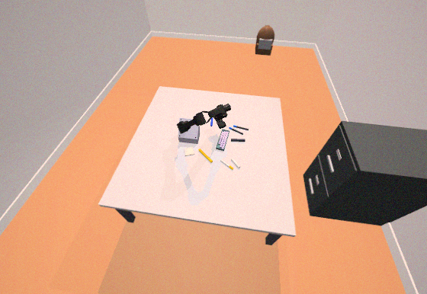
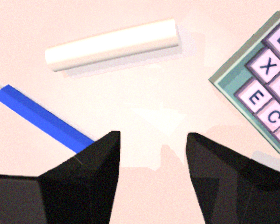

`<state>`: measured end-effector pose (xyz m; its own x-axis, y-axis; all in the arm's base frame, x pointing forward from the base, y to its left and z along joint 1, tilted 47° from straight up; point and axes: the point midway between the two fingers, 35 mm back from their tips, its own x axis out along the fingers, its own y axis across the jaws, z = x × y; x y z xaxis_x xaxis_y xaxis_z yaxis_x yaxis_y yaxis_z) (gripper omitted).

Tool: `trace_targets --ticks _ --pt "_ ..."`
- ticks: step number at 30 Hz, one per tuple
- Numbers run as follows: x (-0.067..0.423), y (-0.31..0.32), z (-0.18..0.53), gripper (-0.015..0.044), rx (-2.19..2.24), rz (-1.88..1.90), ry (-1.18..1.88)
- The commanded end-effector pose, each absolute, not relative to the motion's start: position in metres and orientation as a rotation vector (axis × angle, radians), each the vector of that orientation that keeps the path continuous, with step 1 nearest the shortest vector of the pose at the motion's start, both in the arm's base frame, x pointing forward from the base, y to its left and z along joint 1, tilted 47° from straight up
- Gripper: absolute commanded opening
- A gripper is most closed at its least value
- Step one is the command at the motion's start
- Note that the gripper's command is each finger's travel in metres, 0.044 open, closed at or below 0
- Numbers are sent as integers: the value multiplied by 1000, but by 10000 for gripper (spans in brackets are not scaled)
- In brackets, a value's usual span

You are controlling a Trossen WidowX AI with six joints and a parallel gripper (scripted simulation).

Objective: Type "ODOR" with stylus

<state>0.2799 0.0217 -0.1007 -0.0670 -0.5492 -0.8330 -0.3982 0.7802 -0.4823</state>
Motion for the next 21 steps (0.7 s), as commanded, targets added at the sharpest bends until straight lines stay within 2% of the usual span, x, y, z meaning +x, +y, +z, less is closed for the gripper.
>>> trace_targets --ticks 1,7,21 --pt "240 60 -152 150 -1111 615 1641" --pt "220 77 -171 150 -1289 997 1495" --pt "223 75 -170 150 -1291 1001 1493"
